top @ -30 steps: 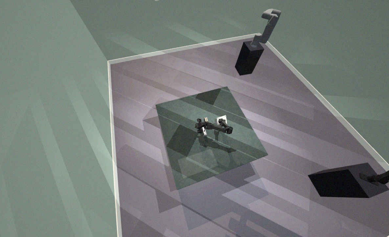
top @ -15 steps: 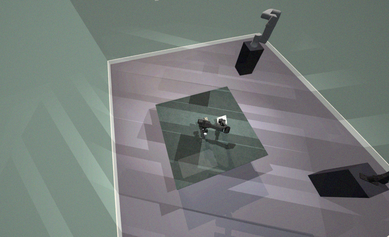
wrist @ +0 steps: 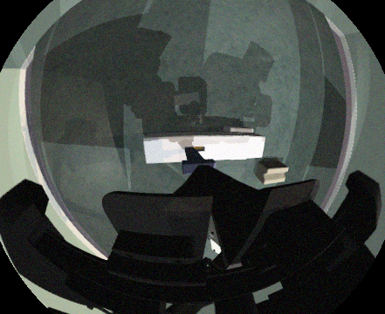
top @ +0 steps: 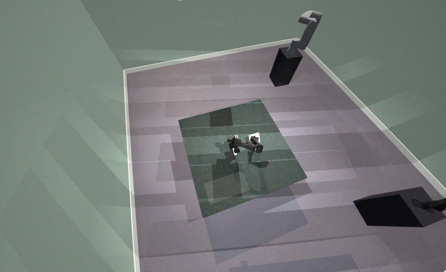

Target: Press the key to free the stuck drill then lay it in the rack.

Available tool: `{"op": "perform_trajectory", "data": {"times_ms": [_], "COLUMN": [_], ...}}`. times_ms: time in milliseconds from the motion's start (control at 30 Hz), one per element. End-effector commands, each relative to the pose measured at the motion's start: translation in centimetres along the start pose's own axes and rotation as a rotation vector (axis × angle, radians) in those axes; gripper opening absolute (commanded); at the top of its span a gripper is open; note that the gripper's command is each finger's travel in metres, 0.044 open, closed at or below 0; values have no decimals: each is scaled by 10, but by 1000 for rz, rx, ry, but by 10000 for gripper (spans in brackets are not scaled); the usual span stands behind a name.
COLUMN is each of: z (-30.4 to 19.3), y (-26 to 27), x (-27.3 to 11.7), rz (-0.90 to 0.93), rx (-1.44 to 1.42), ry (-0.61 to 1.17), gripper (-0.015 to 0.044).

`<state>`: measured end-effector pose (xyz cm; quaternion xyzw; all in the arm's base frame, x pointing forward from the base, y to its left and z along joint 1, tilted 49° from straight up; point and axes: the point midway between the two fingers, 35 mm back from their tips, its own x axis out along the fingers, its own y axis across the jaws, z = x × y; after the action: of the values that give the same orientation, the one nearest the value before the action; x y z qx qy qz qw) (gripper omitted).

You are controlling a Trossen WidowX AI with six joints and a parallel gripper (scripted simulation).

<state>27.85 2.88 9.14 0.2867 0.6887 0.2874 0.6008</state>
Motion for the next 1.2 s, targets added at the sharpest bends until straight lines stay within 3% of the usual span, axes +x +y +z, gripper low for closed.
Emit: {"op": "perform_trajectory", "data": {"times_ms": [0, 1167], "z": [-2, -3], "y": [2, 3], "x": [6, 18], "rz": [10, 11], "rx": [-2, -2], "ry": [4, 4], "gripper": [0, 0]}}
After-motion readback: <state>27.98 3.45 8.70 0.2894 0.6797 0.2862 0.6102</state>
